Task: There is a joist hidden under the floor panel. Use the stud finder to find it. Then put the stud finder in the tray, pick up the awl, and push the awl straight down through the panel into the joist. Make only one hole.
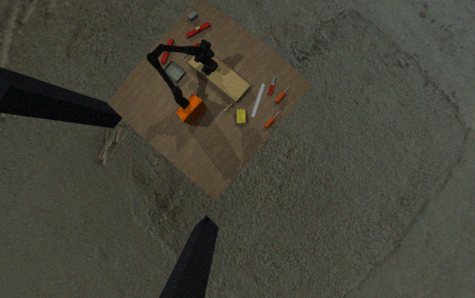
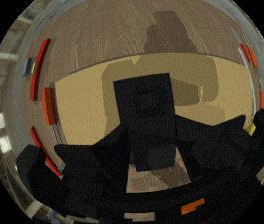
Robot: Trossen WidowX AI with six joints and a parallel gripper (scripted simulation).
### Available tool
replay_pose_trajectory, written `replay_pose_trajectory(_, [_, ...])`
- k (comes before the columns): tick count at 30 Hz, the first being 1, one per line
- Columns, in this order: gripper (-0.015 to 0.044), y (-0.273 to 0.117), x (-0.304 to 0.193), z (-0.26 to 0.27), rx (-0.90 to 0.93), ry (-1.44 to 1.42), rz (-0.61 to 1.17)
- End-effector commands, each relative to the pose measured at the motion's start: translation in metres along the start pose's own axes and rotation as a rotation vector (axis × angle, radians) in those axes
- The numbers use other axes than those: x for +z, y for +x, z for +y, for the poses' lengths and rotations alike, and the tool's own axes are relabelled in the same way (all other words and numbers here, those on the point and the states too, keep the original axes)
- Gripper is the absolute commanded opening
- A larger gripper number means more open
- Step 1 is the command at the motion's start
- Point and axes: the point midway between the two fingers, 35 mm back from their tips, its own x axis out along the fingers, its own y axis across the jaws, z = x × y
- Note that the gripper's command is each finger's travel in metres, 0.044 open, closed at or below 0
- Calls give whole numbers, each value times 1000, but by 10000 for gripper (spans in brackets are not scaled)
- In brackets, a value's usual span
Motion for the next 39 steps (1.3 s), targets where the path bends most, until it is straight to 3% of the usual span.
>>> replay_pose_trajectory(1, [0,0,-1,-16,-3,8,0])
replay_pose_trajectory(39, [0,-1,-2,-134,-8,5,0])
